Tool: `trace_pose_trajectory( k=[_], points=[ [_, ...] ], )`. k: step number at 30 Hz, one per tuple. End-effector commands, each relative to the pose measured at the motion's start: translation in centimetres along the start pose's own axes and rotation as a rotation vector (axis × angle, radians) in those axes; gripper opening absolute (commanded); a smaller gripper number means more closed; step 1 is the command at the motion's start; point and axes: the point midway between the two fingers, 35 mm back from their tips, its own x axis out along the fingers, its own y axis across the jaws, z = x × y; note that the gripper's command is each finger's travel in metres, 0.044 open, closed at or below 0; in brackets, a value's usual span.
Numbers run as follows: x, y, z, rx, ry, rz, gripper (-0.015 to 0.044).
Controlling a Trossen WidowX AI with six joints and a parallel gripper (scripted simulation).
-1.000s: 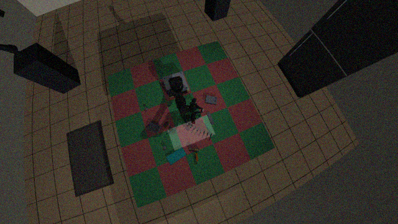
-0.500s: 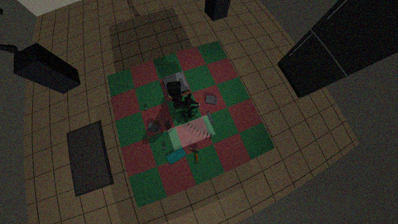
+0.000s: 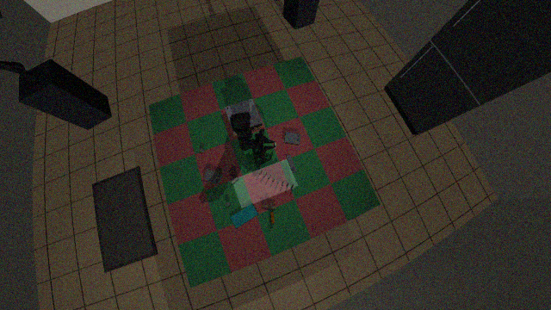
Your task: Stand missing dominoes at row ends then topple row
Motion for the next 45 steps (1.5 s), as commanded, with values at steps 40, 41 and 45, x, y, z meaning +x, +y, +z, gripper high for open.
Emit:
trace_pose_trajectory(
  k=[40, 41, 45],
  points=[
    [1.1, 0.5, -4.1, 0.012, 0.033, 0.032, 0.0396],
    [1.1, 0.5, -4.1, 0.012, 0.033, 0.032, 0.0422],
    [1.1, 0.5, -4.0, 0.013, 0.033, 0.032, 0.044]
  ],
)
